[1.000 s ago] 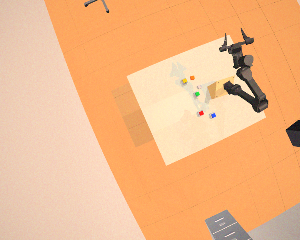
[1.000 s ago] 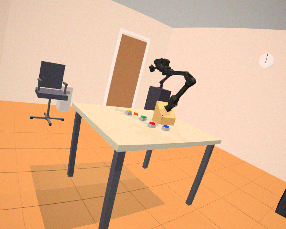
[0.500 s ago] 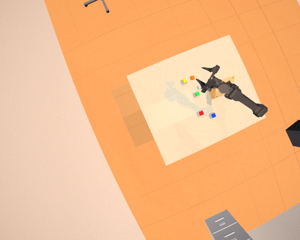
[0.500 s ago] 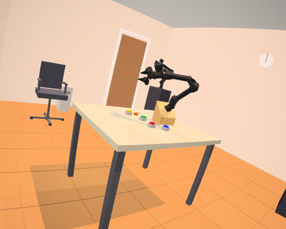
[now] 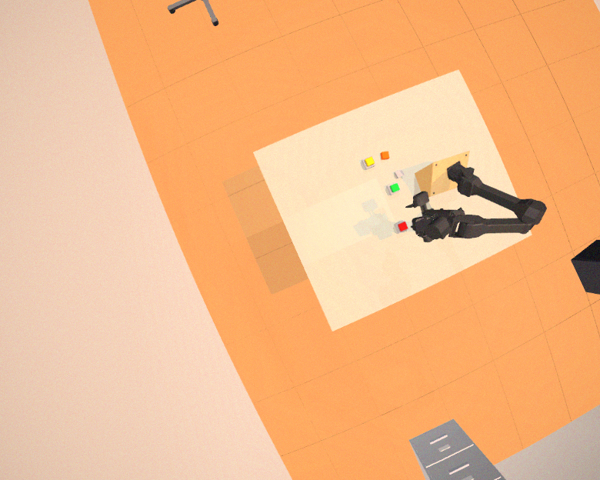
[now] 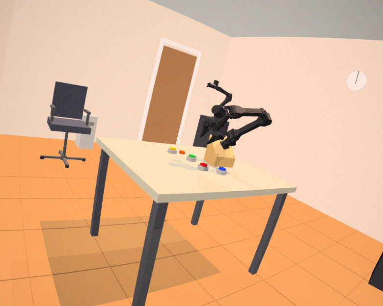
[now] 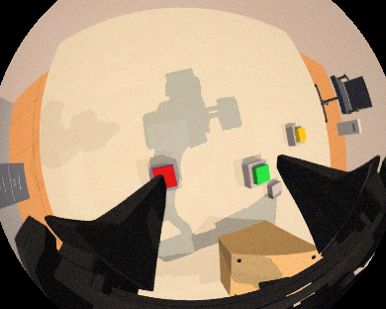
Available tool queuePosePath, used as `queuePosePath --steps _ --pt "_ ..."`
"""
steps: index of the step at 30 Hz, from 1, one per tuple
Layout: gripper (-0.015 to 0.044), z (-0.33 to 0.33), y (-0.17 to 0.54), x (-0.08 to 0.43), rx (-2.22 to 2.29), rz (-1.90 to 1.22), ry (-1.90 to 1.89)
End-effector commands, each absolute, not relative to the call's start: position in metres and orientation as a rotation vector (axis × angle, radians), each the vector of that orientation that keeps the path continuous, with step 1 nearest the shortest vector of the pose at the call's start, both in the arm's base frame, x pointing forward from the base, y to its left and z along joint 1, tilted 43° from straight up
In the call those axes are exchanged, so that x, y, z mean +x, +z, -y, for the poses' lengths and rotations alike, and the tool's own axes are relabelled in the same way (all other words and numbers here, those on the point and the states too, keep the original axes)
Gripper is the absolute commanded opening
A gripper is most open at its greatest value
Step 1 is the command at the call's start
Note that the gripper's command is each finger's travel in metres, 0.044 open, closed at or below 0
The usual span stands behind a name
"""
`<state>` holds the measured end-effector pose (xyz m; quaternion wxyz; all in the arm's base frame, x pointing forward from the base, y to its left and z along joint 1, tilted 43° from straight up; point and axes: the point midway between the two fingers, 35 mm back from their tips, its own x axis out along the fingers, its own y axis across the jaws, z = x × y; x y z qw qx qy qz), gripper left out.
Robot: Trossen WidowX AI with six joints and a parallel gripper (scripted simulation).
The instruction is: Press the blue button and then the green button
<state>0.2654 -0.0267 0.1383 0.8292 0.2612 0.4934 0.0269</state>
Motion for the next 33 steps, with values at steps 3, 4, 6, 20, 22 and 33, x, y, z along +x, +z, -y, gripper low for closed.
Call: queuePosePath --steps 3,4,6,20,22,33 --pt "0.0400 -0.074 0.161 0.208 0.682 -1.267 0.351" --pt "0.0400 -0.086 0.164 0.198 0.696 -1.305 0.388" --pt "0.0400 -0.094 0.167 0.189 0.707 -1.336 0.416" --pt "0.0190 -0.134 0.122 0.201 0.710 -1.334 0.419" --pt "0.0137 -0.134 0.122 0.201 0.710 -1.334 0.419" --pt "0.0020 -0.134 0.122 0.201 0.710 -1.334 0.419"
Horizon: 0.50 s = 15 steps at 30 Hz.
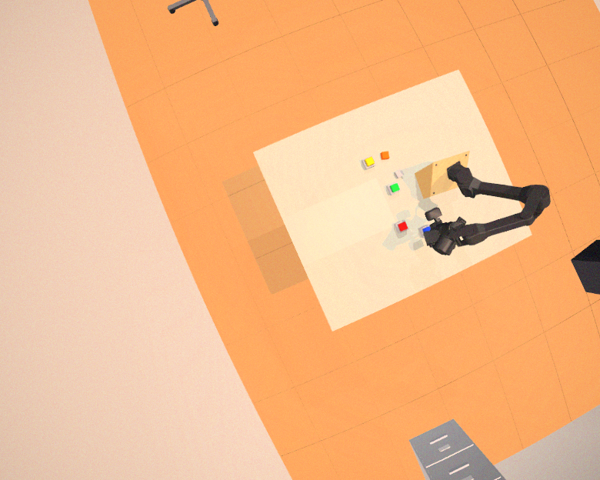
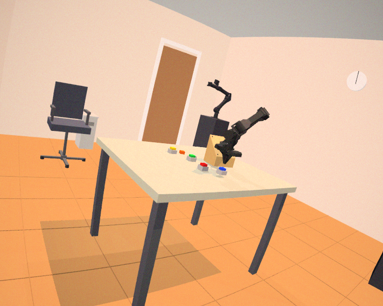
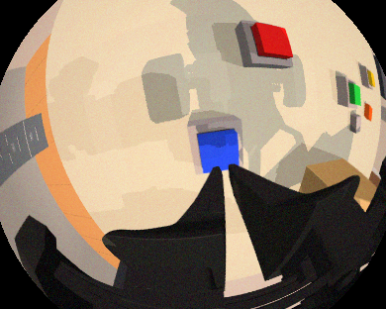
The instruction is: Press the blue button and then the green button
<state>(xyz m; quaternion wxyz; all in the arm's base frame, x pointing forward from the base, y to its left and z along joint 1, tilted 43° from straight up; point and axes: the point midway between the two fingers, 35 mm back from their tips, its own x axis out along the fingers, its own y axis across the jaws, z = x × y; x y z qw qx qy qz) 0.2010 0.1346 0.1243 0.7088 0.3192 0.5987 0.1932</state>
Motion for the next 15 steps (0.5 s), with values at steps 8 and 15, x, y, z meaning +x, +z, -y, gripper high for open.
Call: queuePosePath --steps 8,15 --pt "0.0020 -0.139 0.117 0.203 0.710 -1.334 0.419" --pt "0.0020 -0.146 0.109 0.206 0.710 -1.334 0.419"
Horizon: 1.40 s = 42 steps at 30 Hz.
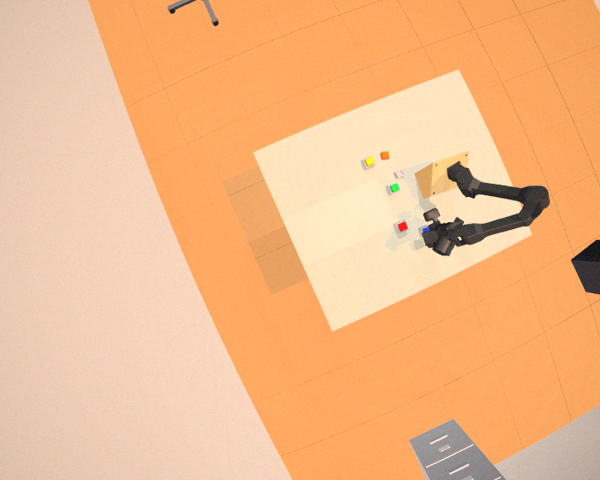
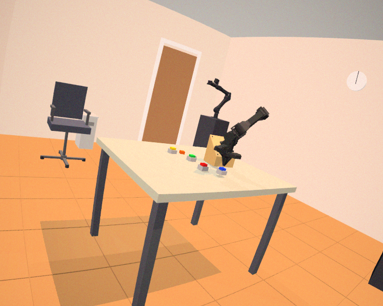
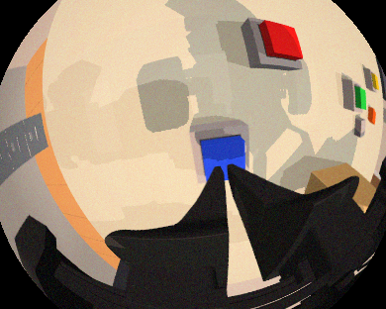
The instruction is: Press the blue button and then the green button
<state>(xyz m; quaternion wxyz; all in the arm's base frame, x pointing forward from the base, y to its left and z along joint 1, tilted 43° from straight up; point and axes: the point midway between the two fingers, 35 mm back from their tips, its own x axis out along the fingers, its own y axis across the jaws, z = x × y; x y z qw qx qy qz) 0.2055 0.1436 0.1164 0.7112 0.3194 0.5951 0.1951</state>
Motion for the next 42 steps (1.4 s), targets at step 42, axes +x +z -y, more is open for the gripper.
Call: queuePosePath --steps 42 --pt "0.0020 -0.129 0.128 0.201 0.708 -1.335 0.417"
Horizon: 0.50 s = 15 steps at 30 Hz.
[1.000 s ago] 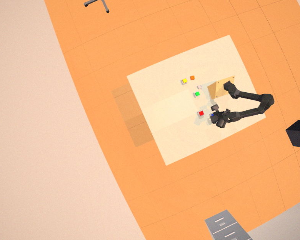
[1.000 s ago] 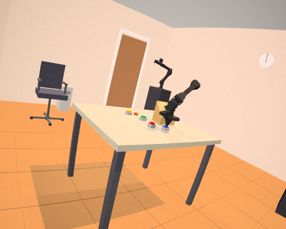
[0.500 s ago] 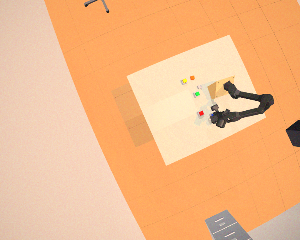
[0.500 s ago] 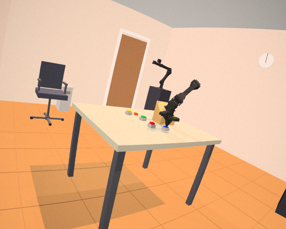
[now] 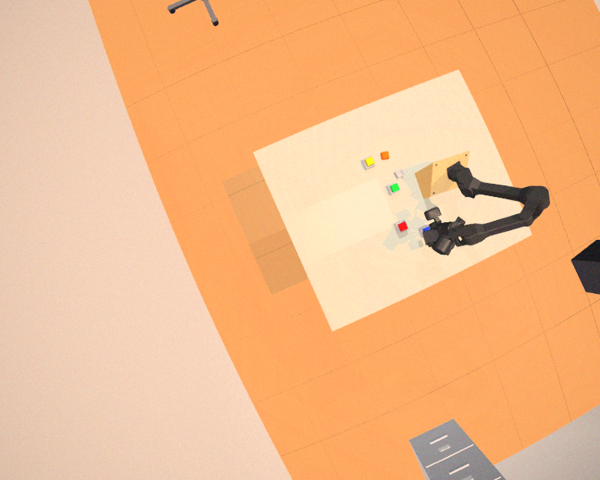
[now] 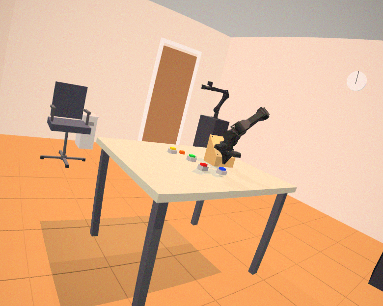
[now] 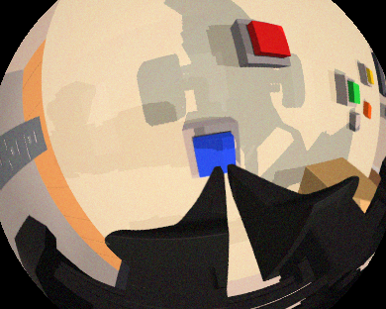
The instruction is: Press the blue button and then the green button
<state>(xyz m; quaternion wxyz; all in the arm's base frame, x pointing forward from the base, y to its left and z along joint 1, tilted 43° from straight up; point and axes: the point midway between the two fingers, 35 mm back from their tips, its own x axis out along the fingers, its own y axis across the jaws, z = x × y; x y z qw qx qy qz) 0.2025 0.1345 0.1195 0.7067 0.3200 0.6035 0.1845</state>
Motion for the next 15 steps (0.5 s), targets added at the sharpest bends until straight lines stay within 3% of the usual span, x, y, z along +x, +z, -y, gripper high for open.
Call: queuePosePath --steps 1,6,15 --pt "0.0020 -0.121 0.135 0.200 0.705 -1.336 0.415" --pt "0.0020 -0.094 0.167 0.189 0.707 -1.336 0.416" --pt "0.0020 -0.059 0.141 0.216 0.680 -1.339 0.375"
